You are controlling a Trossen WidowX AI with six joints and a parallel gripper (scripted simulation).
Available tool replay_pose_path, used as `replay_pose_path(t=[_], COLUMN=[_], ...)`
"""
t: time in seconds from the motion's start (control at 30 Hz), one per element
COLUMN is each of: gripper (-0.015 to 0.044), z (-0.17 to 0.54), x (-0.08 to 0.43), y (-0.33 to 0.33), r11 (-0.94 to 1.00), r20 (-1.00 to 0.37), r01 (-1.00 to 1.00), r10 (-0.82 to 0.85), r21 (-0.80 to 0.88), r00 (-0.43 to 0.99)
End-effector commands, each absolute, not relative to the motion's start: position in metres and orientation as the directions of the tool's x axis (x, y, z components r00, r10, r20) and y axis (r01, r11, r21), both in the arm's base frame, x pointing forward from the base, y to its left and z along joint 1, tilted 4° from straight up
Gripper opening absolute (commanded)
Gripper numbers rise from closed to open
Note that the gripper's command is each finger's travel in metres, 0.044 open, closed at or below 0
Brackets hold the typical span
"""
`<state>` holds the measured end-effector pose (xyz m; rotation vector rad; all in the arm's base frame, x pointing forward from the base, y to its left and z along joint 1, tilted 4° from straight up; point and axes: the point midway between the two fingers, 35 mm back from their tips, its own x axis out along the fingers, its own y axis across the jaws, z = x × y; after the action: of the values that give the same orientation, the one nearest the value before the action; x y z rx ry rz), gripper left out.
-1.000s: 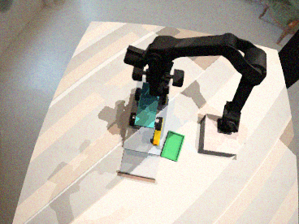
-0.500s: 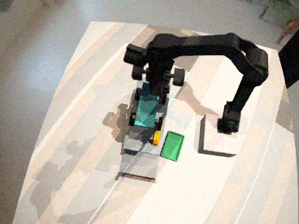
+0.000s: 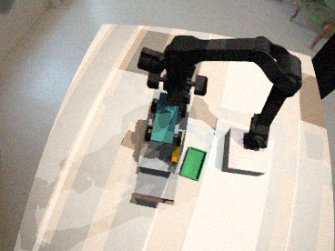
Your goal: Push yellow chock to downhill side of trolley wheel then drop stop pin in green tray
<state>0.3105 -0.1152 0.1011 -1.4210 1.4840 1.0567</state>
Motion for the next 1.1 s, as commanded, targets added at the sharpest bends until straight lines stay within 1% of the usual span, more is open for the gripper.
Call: replay_pose_path(t=[0.0, 0.77, 1.07], gripper=[0.0, 0.0, 0.0], z=[0.106, 0.12, 0.121], x=[0.311, 0.313, 0.312], y=[-0.116, -0.117, -0.131], r11=[0.02, 0.02, 0.02], r20=[-0.943, -0.943, -0.942], r01=[-0.999, -0.999, -0.999], r10=[-0.331, -0.331, -0.332], r21=[0.033, 0.033, 0.033], r00=[-0.038, -0.038, -0.038])
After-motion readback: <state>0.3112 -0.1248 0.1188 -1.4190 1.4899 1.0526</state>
